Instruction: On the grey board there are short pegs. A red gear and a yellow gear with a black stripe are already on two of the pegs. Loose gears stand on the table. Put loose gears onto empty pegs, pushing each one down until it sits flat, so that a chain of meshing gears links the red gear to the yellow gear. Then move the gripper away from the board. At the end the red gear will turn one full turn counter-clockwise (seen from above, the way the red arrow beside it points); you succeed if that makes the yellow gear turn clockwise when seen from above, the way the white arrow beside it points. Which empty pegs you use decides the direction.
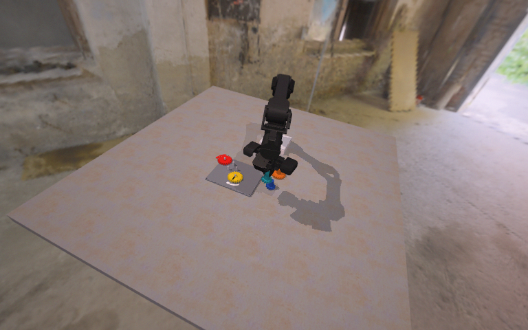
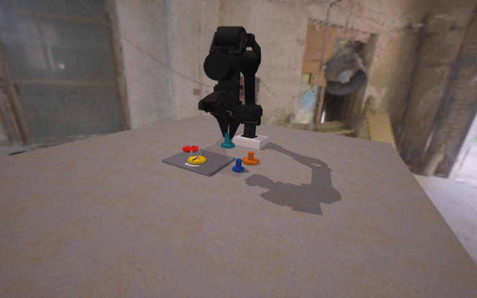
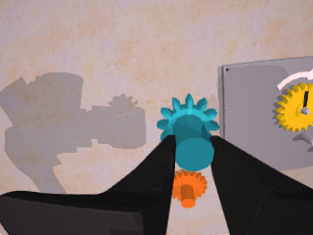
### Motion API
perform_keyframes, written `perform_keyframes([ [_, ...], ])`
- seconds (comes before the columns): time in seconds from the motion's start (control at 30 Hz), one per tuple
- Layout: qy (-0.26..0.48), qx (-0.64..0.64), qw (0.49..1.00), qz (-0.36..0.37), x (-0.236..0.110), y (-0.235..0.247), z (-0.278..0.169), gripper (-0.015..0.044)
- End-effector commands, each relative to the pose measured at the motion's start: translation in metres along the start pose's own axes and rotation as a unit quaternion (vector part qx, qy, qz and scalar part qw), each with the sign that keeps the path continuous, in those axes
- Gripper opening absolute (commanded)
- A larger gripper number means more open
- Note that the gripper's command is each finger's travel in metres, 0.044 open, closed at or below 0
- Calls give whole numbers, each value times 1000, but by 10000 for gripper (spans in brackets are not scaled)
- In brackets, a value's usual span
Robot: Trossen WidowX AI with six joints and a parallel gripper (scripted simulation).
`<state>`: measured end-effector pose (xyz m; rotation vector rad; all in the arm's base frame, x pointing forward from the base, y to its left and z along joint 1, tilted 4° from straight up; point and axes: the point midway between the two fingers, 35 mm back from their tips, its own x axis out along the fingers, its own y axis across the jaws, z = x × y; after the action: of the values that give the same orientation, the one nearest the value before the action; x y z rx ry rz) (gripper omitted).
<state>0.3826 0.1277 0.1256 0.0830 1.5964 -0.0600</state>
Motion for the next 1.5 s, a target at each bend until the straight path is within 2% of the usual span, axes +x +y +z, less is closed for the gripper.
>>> perform_keyframes([
  [0.0, -3, 4, 1000, 0, -10, 0, 1, 0],
  [0.53, 1, 13, 1000, -4, -38, -4, -5, 0],
  [1.47, 0, 13, 1000, -6, -24, -56, -4, 0],
])
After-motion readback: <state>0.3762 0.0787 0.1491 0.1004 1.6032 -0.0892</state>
